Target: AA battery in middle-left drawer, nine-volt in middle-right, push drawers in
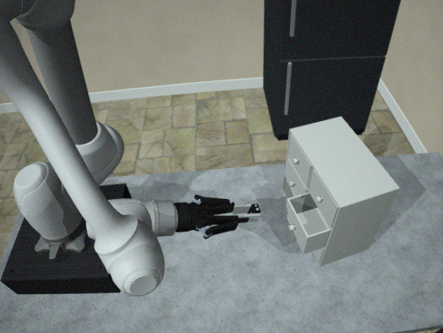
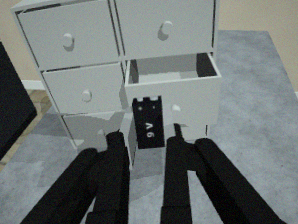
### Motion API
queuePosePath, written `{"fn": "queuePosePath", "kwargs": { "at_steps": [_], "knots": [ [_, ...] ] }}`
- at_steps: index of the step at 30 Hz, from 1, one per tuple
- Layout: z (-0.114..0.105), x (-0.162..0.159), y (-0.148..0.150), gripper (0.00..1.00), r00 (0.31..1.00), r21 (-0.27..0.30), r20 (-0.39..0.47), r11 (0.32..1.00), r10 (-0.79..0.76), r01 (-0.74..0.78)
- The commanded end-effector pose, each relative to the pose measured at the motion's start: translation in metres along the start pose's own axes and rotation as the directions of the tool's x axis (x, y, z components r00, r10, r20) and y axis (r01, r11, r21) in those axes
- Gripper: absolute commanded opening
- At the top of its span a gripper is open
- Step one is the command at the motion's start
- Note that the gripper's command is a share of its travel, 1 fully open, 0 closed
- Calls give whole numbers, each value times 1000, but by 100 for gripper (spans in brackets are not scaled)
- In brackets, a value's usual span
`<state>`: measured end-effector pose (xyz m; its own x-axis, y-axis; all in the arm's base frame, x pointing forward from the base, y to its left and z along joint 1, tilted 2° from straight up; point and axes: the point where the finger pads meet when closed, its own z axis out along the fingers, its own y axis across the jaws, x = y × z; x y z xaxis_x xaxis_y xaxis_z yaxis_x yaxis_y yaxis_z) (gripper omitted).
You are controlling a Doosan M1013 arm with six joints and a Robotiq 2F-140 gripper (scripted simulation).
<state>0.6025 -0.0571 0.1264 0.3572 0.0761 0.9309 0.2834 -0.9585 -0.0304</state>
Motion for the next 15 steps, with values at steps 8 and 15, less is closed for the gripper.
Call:
{"fn": "queuePosePath", "kwargs": {
  "at_steps": [8,15],
  "knots": [
    [25,9,0,14,1000,0,0,1000,0,0],
    [42,15,0,14,1000,0,0,1000,0,0]
  ]
}}
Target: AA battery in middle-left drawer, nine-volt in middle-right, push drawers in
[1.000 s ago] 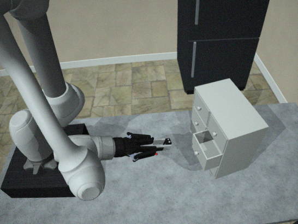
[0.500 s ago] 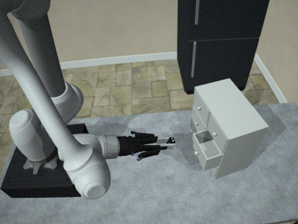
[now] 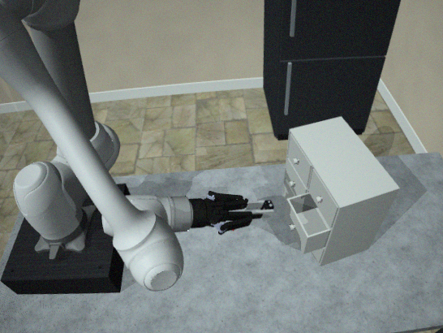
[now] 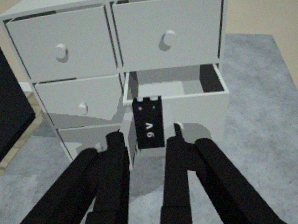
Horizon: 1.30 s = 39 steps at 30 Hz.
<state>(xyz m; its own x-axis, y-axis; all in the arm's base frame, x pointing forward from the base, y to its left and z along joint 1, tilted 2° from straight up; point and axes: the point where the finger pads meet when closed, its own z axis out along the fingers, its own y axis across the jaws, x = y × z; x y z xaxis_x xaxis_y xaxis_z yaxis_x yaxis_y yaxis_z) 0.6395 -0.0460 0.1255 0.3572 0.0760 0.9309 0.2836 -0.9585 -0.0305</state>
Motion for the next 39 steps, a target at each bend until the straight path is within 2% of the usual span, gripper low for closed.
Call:
{"fn": "queuePosePath", "kwargs": {
  "at_steps": [1,13,15,26,39],
  "knots": [
    [9,3,0,14,1000,0,0,1000,0,0],
    [56,20,0,14,1000,0,0,1000,0,0],
    [56,20,0,14,1000,0,0,1000,0,0],
    [93,34,0,14,1000,0,0,1000,0,0],
    [110,40,0,14,1000,0,0,1000,0,0]
  ]
}}
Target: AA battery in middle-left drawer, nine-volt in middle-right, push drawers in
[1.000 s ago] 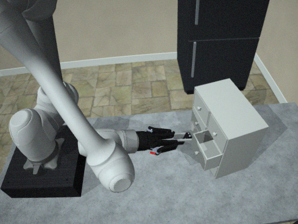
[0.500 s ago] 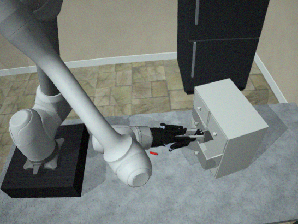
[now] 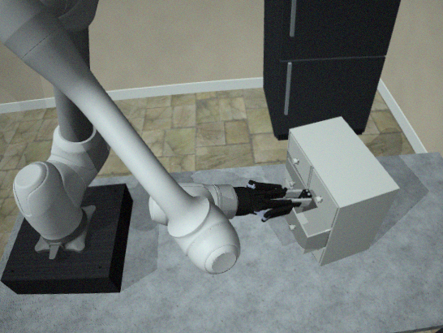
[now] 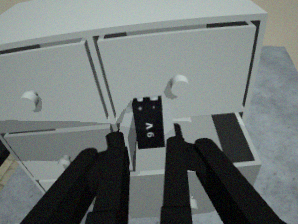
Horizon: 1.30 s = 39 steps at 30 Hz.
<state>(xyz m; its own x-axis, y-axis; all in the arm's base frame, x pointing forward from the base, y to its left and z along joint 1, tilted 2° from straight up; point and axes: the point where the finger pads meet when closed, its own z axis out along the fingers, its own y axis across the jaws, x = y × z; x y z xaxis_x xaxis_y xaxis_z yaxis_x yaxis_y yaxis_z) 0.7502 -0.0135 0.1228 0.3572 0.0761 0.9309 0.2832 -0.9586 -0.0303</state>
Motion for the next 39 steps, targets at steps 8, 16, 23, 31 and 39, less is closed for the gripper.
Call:
{"fn": "queuePosePath", "kwargs": {
  "at_steps": [8,16,23,31,39],
  "knots": [
    [3,1,0,14,1000,0,0,1000,0,0],
    [3,1,0,14,1000,0,0,1000,0,0],
    [3,1,0,14,1000,0,0,1000,0,0],
    [3,1,0,16,1000,0,0,1000,0,0],
    [3,1,0,26,1000,0,0,1000,0,0]
  ]
}}
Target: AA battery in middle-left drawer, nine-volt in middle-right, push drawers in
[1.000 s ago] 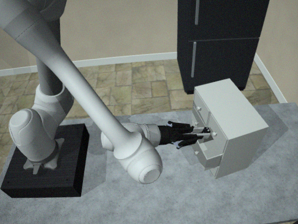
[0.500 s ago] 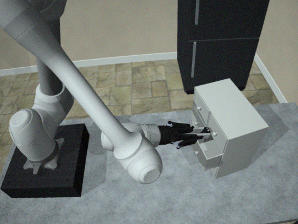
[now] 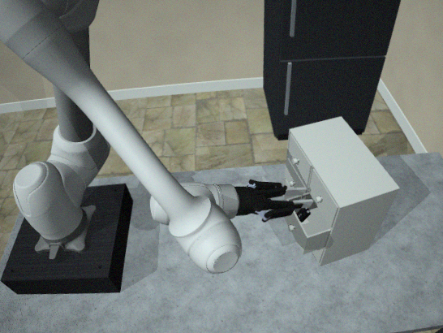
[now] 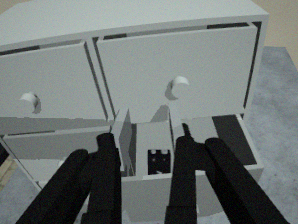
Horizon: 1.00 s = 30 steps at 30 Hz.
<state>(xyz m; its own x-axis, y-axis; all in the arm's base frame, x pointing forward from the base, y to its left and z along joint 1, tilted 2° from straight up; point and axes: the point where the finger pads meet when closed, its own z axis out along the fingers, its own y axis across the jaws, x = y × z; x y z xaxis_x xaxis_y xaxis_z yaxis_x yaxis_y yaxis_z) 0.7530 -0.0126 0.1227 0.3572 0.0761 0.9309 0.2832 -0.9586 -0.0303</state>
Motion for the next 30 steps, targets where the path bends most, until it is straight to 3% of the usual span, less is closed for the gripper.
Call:
{"fn": "queuePosePath", "kwargs": {
  "at_steps": [1,22,30],
  "knots": [
    [0,0,0,100,1000,0,0,1000,0,0],
    [-4,-1,0,100,1000,0,0,1000,0,0],
    [-32,-9,0,100,1000,0,0,1000,0,0]
  ]
}}
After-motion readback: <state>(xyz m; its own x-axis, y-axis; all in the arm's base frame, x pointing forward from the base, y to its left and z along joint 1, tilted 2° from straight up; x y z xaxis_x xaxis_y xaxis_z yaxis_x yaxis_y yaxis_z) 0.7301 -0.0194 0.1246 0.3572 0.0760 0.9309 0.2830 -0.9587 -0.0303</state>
